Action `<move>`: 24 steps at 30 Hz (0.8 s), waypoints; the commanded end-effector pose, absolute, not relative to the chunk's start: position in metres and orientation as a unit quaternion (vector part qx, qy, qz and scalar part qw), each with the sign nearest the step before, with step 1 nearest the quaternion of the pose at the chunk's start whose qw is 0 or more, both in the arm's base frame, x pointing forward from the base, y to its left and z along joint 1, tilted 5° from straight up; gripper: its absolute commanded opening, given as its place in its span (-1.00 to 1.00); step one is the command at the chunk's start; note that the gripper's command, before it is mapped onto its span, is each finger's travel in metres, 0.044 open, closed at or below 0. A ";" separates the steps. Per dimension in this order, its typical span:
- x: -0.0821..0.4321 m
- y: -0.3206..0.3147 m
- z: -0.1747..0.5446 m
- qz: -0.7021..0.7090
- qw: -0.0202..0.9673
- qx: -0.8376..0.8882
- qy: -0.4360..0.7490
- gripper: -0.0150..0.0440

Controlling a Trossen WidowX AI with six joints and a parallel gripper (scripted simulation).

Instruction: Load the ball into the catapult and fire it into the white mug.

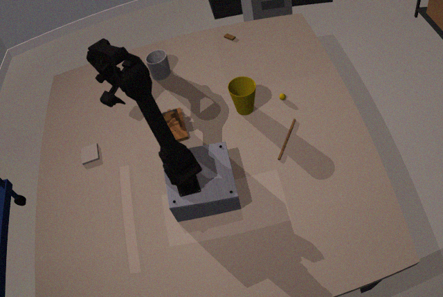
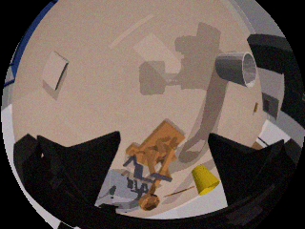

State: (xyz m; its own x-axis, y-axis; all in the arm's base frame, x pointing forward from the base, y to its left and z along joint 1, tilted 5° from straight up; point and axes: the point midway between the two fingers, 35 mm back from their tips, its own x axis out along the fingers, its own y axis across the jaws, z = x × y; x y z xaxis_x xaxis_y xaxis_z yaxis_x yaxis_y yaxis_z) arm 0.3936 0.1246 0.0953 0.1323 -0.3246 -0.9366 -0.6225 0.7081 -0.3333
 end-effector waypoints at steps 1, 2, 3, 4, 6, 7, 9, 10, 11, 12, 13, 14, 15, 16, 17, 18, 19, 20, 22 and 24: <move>0.415 0.115 0.109 0.091 0.697 -0.323 0.634 1.00; 0.420 0.112 0.112 0.085 0.705 -0.314 0.630 1.00; 0.424 0.109 0.115 0.079 0.713 -0.304 0.627 1.00; 0.429 0.106 0.119 0.074 0.721 -0.295 0.623 1.00; 0.441 0.100 0.127 0.063 0.739 -0.273 0.612 1.00; 0.447 0.097 0.131 0.057 0.749 -0.261 0.606 1.00; 0.459 0.089 0.140 0.045 0.768 -0.237 0.594 1.00; 0.465 0.085 0.145 0.039 0.776 -0.226 0.587 1.00; 0.471 0.081 0.150 0.033 0.785 -0.214 0.580 1.00; 0.477 0.077 0.155 0.027 0.794 -0.202 0.573 1.00; 0.483 0.072 0.160 0.021 0.802 -0.191 0.566 1.00; 0.488 0.068 0.166 0.015 0.810 -0.179 0.558 1.00; 0.493 0.063 0.171 0.009 0.817 -0.168 0.551 1.00; 0.498 0.058 0.177 0.003 0.825 -0.157 0.543 1.00; 0.502 0.052 0.182 -0.003 0.832 -0.146 0.536 1.00; 0.507 0.047 0.188 -0.009 0.839 -0.135 0.528 1.00; 0.511 0.041 0.194 -0.014 0.845 -0.124 0.519 1.00; 0.515 0.035 0.200 -0.020 0.852 -0.113 0.511 1.00; 0.523 0.024 0.212 -0.032 0.864 -0.092 0.494 1.00; 0.530 0.011 0.224 -0.043 0.876 -0.071 0.475 1.00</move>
State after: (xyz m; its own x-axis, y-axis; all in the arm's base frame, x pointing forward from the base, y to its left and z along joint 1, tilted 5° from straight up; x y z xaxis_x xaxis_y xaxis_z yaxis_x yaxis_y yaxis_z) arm 0.5180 0.0299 0.2038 0.4883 -0.1497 -0.8597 -0.0629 0.9766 -0.2058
